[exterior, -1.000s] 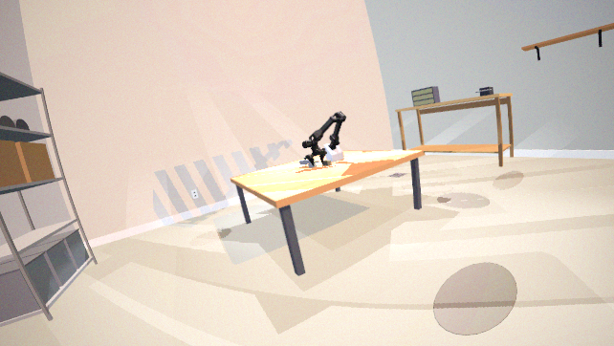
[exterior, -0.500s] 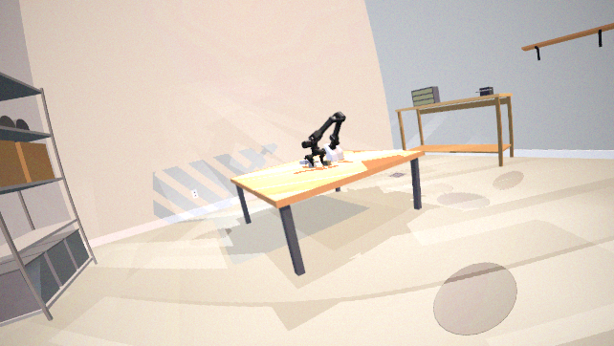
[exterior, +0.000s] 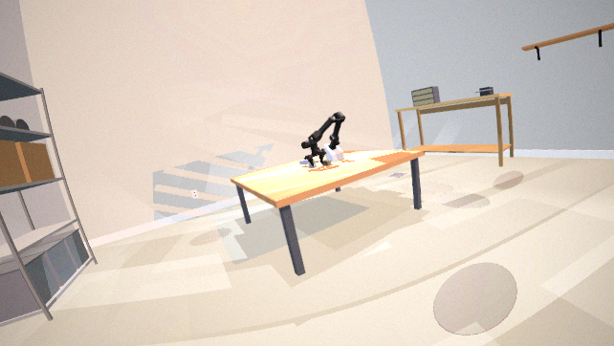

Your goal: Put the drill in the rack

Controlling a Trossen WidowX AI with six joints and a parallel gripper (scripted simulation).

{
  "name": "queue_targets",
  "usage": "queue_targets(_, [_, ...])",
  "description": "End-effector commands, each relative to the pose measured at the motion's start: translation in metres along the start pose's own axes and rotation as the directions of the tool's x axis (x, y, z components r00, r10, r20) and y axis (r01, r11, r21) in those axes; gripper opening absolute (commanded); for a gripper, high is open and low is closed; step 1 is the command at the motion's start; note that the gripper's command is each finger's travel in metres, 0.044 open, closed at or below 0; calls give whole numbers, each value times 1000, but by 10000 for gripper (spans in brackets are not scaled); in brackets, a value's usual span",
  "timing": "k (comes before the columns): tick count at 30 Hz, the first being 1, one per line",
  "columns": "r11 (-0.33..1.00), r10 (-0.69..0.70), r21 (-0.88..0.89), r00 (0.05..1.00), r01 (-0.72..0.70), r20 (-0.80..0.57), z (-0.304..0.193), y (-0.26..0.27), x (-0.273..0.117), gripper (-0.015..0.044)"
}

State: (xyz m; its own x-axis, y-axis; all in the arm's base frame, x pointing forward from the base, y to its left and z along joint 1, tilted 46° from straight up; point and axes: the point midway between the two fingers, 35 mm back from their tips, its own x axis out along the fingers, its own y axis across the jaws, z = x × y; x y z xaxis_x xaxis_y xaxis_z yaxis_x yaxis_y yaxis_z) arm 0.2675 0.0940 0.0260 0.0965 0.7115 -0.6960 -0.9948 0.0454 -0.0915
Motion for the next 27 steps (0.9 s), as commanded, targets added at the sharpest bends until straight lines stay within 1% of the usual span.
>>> queue_targets(1, [1000,4,0,1000,-4,1,-2,1,2,440])
queue_targets(5, [1000,4,0,1000,-4,1,-3,1,3,440])
queue_targets(21, [1000,0,0,1000,0,0,-1,0,1,20])
queue_targets(24, [1000,0,0,1000,0,0,-1,0,1,0])
queue_targets(27, [1000,0,0,1000,0,0,-1,0,1,0])
